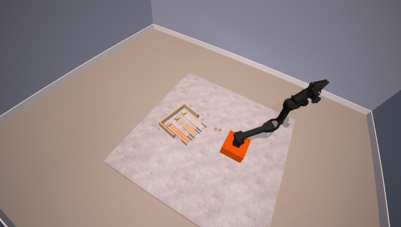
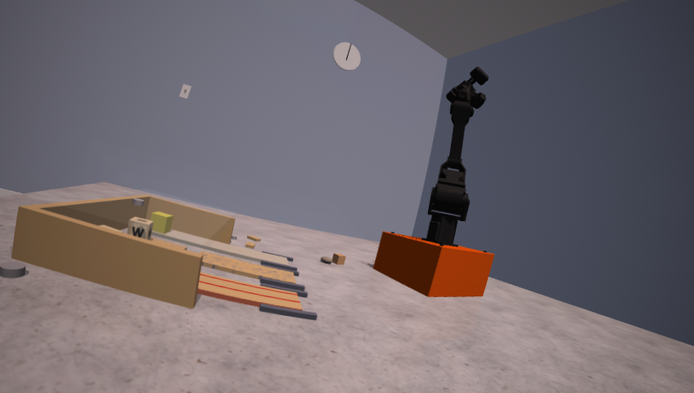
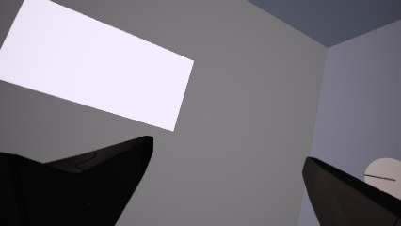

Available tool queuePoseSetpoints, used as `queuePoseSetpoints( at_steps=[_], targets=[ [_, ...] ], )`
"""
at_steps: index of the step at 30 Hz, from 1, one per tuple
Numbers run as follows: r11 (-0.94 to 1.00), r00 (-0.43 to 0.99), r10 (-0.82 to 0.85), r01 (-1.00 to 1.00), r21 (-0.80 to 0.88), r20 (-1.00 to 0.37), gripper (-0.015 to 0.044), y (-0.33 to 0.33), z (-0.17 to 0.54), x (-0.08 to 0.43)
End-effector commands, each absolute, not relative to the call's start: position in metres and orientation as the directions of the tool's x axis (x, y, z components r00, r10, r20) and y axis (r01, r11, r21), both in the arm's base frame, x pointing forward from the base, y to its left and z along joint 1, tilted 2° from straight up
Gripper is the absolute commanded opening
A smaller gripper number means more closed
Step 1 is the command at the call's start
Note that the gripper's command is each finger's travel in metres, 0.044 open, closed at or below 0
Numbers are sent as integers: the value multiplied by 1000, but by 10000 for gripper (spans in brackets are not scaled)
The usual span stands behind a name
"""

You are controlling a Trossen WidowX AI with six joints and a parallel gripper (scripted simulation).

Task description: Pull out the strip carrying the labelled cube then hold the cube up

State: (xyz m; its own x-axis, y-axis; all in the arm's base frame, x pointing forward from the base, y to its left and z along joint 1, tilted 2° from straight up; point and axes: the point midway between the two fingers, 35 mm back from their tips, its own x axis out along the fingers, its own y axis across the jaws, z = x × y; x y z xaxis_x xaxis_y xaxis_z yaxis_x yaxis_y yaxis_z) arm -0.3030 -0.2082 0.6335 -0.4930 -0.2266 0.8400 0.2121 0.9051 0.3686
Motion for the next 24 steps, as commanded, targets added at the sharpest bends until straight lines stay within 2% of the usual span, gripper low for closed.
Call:
queuePoseSetpoints(
  at_steps=[1, 13, 24],
  targets=[
    [947, -372, -130, 228, 226, 919, 400, -159, 663, -253],
    [976, 17, 109, 187, -110, 994, 400, -40, 689, -99],
    [953, 420, 242, 67, -296, 875, 400, 36, 648, 62]
  ],
)
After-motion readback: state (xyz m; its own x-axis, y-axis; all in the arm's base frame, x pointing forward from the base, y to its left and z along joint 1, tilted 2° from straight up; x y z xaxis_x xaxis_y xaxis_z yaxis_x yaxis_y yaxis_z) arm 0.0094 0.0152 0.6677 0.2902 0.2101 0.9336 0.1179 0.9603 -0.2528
